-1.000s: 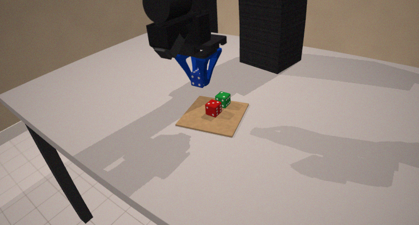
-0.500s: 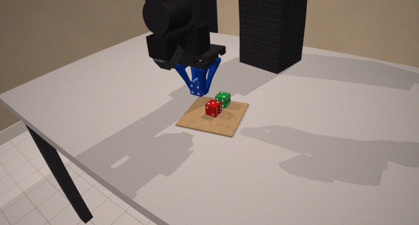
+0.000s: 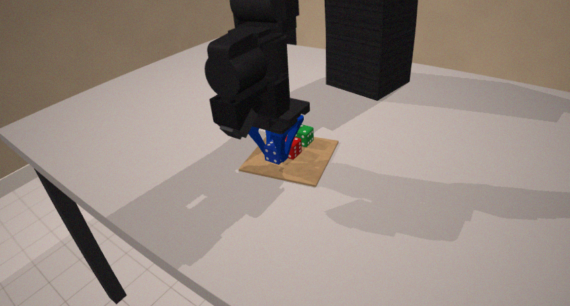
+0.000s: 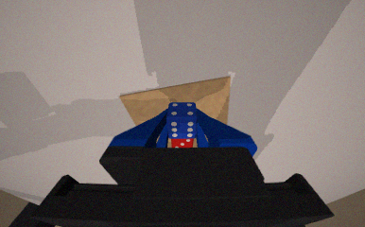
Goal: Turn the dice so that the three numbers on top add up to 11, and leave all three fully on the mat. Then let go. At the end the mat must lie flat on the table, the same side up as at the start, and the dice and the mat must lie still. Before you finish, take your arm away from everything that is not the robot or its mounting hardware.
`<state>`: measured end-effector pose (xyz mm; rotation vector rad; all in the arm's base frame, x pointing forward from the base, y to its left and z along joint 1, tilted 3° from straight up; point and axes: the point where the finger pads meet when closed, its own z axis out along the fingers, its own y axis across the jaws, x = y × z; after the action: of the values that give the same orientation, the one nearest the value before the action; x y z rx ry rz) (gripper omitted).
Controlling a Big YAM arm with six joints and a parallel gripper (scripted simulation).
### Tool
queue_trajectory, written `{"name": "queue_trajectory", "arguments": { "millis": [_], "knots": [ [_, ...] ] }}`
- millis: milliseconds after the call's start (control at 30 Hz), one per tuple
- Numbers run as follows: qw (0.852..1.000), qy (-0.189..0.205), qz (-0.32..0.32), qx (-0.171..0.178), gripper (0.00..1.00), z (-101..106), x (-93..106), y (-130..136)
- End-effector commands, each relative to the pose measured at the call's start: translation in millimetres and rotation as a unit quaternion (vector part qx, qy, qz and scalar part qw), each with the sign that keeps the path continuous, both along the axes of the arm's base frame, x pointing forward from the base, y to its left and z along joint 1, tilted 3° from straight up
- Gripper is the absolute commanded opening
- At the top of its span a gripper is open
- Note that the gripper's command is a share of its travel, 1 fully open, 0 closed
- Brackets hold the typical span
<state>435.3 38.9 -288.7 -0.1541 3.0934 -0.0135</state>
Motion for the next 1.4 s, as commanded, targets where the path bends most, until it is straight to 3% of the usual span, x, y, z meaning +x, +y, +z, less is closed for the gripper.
{"name": "queue_trajectory", "arguments": {
  "millis": [0,67,100,133,200,333,467,1367],
  "knots": [
    [1.000,-0.015,-0.004,0.001,0.26,-7,12.6,-2],
    [1.000,-0.015,-0.004,0.001,0.26,-7,12.6,-2],
    [0.999,-0.032,-0.004,0.002,0.26,9,26.4,-1],
    [0.999,-0.034,-0.004,0.002,0.26,7,29.5,-1],
    [1.000,-0.014,-0.004,0.001,0.26,-13,12.6,-2],
    [1.000,0.002,-0.004,-0.001,0.26,-15,-2.2,-4],
    [1.000,-0.012,-0.004,0.000,0.26,-7,11.3,-2],
    [1.000,-0.012,-0.004,0.000,0.26,-7,11.6,-2]
  ]
}}
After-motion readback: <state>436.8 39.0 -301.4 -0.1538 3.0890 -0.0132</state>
